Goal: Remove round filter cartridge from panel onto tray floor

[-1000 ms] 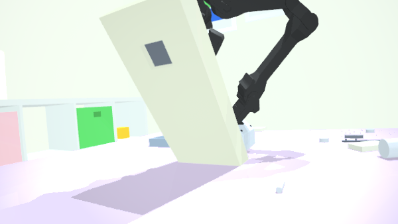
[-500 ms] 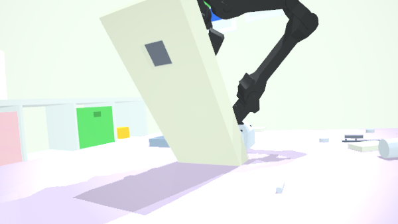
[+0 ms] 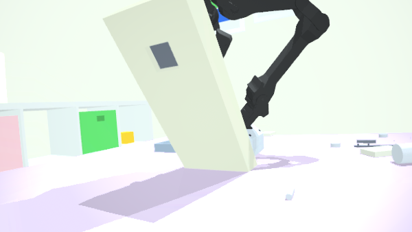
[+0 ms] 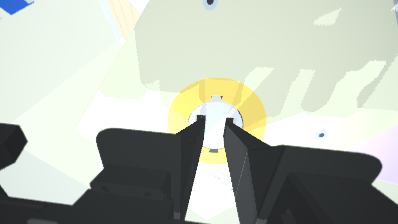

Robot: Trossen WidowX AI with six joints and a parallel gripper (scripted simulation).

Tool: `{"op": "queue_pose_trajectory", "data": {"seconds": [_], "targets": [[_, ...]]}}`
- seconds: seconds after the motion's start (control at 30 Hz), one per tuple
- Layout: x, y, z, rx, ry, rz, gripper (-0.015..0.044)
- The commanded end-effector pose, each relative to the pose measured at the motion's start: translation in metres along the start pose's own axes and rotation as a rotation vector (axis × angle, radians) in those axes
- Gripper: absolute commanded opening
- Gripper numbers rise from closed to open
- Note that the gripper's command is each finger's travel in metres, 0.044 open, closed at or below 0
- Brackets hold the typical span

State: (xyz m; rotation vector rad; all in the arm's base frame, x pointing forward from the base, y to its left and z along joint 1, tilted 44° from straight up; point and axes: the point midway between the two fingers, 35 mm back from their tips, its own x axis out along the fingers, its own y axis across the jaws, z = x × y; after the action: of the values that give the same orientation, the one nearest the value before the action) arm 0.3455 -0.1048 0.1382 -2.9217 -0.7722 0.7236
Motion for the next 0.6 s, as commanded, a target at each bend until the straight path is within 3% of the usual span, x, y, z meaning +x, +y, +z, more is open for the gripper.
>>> {"op": "queue_pose_trajectory", "data": {"seconds": [0.0,0.57], "targets": [[0.0008,0.0006,0.0000,-0.008,-0.003,0.004,0.0000],[0.0103,0.0005,0.0026,-0.547,-0.017,-0.005,0.0000]]}}
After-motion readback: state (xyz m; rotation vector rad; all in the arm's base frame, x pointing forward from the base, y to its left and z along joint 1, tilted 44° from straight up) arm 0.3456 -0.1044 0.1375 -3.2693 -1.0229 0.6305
